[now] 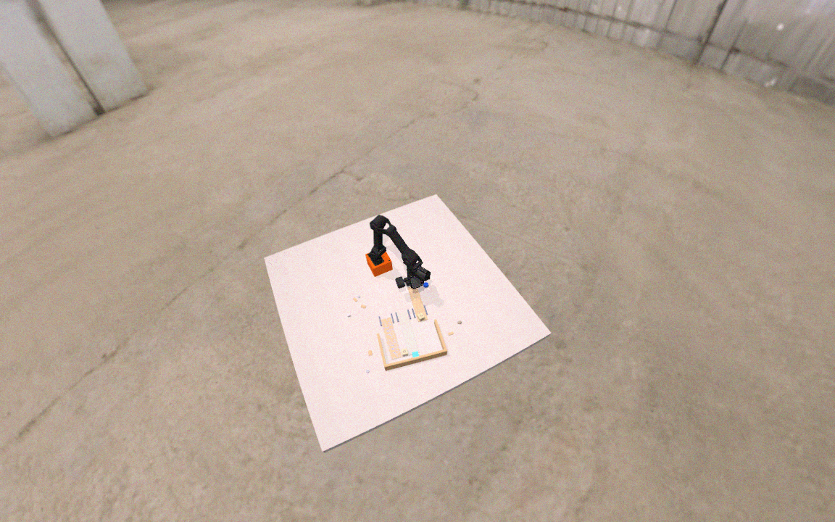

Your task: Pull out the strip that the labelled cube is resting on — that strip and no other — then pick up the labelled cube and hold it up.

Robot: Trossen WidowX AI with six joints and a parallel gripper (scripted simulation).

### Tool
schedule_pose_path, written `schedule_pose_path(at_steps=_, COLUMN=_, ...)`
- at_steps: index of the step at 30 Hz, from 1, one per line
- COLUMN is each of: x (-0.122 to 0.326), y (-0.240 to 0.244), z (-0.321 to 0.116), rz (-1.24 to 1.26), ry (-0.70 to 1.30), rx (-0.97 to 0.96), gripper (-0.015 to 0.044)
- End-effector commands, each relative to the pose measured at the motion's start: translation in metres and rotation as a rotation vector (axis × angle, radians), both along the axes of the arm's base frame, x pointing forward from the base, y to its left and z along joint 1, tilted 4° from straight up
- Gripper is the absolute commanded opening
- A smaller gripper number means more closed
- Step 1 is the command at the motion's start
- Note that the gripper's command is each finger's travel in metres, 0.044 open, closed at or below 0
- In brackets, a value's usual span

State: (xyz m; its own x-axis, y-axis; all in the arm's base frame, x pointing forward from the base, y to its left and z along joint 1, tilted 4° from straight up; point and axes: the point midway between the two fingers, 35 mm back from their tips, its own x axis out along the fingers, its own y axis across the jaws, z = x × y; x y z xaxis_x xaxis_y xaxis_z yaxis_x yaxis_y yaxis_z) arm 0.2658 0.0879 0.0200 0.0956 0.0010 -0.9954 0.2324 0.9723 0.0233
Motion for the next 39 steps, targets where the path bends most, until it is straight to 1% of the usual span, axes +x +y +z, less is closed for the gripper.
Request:
schedule_pose_path(at_steps=1, x=0.016, y=-0.006, z=0.004, rz=0.084, ry=-0.005, rx=-0.006, gripper=0.0157)
schedule_pose_path(at_steps=12, x=0.053, y=-0.021, z=0.011, rz=0.084, ry=-0.008, rx=-0.008, gripper=0.044)
schedule_pose_path(at_steps=39, x=0.143, y=-0.054, z=0.033, rz=0.084, ry=-0.017, rx=-0.012, gripper=0.044)
